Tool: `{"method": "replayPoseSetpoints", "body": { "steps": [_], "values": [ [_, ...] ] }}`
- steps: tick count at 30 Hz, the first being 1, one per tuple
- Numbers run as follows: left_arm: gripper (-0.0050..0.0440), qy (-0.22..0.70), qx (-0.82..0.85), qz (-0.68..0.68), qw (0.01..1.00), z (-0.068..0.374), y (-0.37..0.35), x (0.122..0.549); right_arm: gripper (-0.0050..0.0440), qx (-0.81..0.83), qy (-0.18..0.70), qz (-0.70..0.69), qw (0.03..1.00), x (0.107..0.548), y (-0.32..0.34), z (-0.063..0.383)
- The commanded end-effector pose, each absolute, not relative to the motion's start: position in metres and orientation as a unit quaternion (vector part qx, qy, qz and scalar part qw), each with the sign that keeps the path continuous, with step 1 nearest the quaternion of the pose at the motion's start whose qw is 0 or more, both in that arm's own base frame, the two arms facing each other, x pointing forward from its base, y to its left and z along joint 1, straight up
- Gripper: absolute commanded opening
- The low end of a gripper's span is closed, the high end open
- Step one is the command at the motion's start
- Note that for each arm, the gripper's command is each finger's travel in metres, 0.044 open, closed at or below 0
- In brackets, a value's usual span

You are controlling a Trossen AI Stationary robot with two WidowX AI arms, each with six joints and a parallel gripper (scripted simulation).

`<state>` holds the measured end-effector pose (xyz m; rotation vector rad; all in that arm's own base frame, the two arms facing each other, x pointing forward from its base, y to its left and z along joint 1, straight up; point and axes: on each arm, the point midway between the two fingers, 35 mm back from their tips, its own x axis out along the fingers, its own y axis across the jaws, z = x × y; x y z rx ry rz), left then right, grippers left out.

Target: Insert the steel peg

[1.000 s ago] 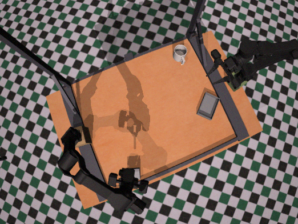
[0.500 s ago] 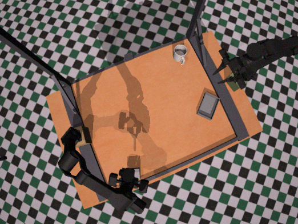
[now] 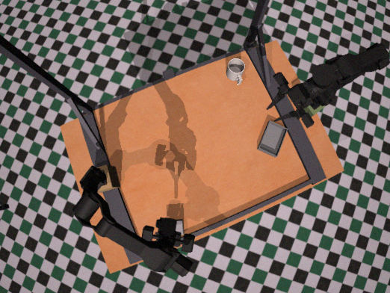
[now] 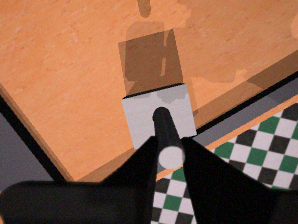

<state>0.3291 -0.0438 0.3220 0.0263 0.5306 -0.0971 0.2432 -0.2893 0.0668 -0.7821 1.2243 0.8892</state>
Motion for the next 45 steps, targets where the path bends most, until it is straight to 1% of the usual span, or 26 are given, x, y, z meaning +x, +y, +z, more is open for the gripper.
{"method": "replayPoseSetpoints", "body": {
  "steps": [1, 4, 6, 10, 14, 18, 21, 23, 26, 31, 32, 38, 45],
  "values": [
    [0.0200, 0.253, 0.007, -0.030, 0.967, 0.346, -0.034, 0.382, -0.0050, -0.378, 0.565, 0.364, 0.637, 0.246, -0.289, 0.080],
    [0.0200, 0.249, 0.003, -0.017, 0.968, 0.351, -0.025, 0.415, -0.0050, -0.384, 0.573, 0.358, 0.630, 0.246, -0.289, 0.080],
    [0.0200, 0.249, 0.003, -0.017, 0.968, 0.351, -0.025, 0.415, -0.0050, -0.384, 0.573, 0.358, 0.630, 0.246, -0.289, 0.080],
    [0.0200, 0.254, -0.001, 0.002, 0.967, 0.342, -0.009, 0.465, -0.0050, -0.387, 0.577, 0.355, 0.625, 0.246, -0.289, 0.077],
    [0.0200, 0.245, -0.005, 0.019, 0.969, 0.339, 0.011, 0.504, -0.0050, -0.382, 0.580, 0.359, 0.623, 0.246, -0.289, 0.066],
    [0.0200, 0.248, -0.009, 0.034, 0.968, 0.321, 0.030, 0.539, -0.0050, -0.395, 0.579, 0.346, 0.624, 0.249, -0.294, 0.082],
    [0.0200, 0.253, -0.011, 0.042, 0.967, 0.305, 0.042, 0.562, -0.0050, -0.395, 0.578, 0.346, 0.625, 0.249, -0.293, 0.085],
    [0.0200, 0.253, -0.011, 0.042, 0.967, 0.305, 0.042, 0.562, -0.0050, -0.395, 0.578, 0.346, 0.625, 0.249, -0.293, 0.085],
    [0.0200, 0.259, -0.013, 0.047, 0.965, 0.291, 0.049, 0.575, -0.0050, -0.395, 0.578, 0.347, 0.625, 0.249, -0.292, 0.088],
    [0.0200, 0.259, -0.013, 0.047, 0.965, 0.290, 0.049, 0.577, -0.0050, -0.387, 0.579, 0.355, 0.624, 0.247, -0.290, 0.080],
    [0.0200, 0.259, -0.013, 0.047, 0.965, 0.290, 0.049, 0.577, -0.0050, -0.392, 0.578, 0.349, 0.624, 0.248, -0.291, 0.086],
    [0.0200, 0.259, -0.013, 0.047, 0.965, 0.290, 0.049, 0.577, -0.0050, -0.378, 0.581, 0.363, 0.623, 0.245, -0.288, 0.053],
    [0.0200, 0.262, -0.013, 0.047, 0.964, 0.287, 0.048, 0.576, -0.0050, -0.379, 0.580, 0.363, 0.623, 0.244, -0.288, 0.047]
  ]
}}
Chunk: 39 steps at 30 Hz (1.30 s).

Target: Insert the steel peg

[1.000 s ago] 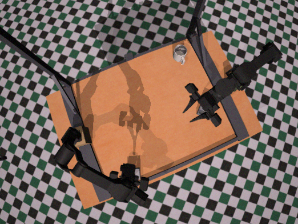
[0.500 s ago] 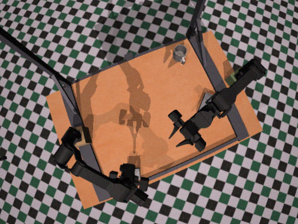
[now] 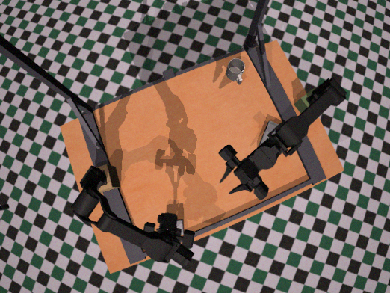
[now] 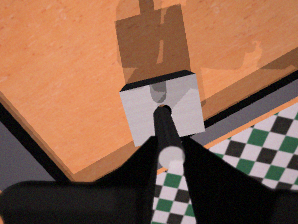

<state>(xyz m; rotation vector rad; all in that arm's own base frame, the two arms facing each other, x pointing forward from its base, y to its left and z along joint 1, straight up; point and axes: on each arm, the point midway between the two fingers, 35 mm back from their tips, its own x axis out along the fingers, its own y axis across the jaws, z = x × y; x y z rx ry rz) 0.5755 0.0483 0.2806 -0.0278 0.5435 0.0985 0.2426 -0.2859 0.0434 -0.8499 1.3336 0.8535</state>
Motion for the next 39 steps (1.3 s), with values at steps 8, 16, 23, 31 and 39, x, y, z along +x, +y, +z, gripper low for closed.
{"method": "replayPoseSetpoints", "body": {
  "steps": [8, 16, 23, 31, 39],
  "values": [
    [0.0200, 0.262, -0.013, 0.047, 0.964, 0.287, 0.048, 0.576, -0.0050, -0.387, 0.579, 0.355, 0.624, 0.247, -0.291, 0.055],
    [0.0200, 0.257, -0.013, 0.048, 0.965, 0.294, 0.048, 0.573, -0.0050, -0.387, 0.579, 0.355, 0.624, 0.247, -0.291, 0.055],
    [0.0200, 0.257, -0.013, 0.048, 0.965, 0.294, 0.048, 0.573, -0.0050, -0.381, 0.580, 0.361, 0.624, 0.246, -0.291, 0.047],
    [0.0200, 0.257, -0.013, 0.048, 0.965, 0.294, 0.048, 0.573, -0.0050, -0.382, 0.579, 0.360, 0.624, 0.246, -0.292, 0.045],
    [0.0200, 0.257, -0.013, 0.048, 0.965, 0.294, 0.048, 0.573, -0.0050, -0.378, 0.580, 0.364, 0.623, 0.244, -0.290, 0.036]
  ]
}}
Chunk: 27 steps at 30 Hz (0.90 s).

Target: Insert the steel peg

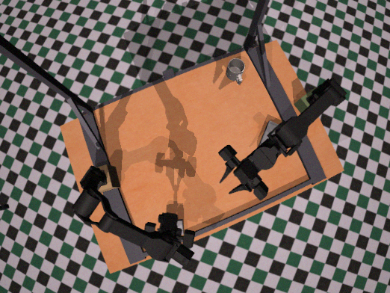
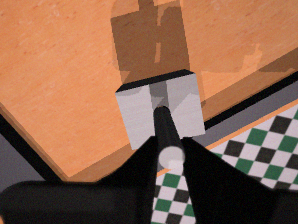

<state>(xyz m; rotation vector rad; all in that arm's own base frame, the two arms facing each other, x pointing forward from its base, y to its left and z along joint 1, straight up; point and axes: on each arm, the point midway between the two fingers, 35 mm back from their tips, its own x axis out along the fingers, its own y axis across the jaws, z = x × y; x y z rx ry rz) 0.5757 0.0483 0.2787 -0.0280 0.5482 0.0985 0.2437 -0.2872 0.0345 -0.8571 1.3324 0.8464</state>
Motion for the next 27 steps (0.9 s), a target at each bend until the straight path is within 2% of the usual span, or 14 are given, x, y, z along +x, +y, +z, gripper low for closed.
{"method": "replayPoseSetpoints", "body": {
  "steps": [1, 27],
  "values": [
    [0.0200, 0.257, -0.013, 0.048, 0.965, 0.294, 0.048, 0.573, -0.0050, -0.378, 0.580, 0.364, 0.623, 0.244, -0.290, 0.035],
    [0.0200, 0.257, -0.013, 0.048, 0.965, 0.294, 0.048, 0.573, -0.0050, -0.380, 0.588, 0.361, 0.616, 0.245, -0.289, 0.004]
  ]
}}
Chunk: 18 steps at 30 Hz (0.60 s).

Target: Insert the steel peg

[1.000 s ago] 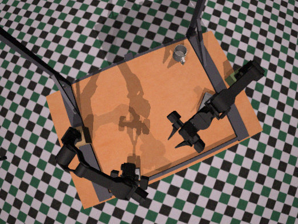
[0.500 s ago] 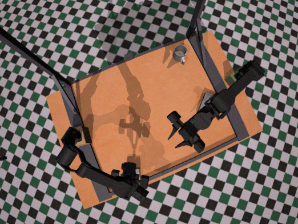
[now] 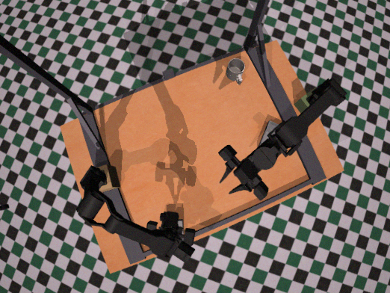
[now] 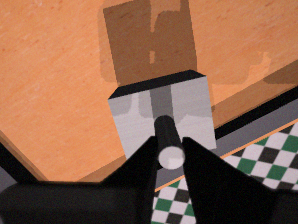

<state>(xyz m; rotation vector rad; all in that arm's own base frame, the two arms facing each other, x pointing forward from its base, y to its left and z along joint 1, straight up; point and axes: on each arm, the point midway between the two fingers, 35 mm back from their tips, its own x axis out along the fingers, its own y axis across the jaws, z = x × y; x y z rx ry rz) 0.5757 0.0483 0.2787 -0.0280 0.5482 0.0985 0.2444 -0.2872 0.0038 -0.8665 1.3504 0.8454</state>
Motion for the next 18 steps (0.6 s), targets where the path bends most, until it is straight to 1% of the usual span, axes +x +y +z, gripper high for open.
{"method": "replayPoseSetpoints", "body": {
  "steps": [1, 18],
  "values": [
    [0.0200, 0.257, -0.013, 0.048, 0.965, 0.294, 0.048, 0.573, -0.0050, -0.380, 0.588, 0.361, 0.616, 0.245, -0.289, 0.002],
    [0.0200, 0.257, -0.013, 0.048, 0.965, 0.294, 0.048, 0.573, -0.0050, -0.379, 0.579, 0.364, 0.624, 0.245, -0.290, -0.018]
  ]
}}
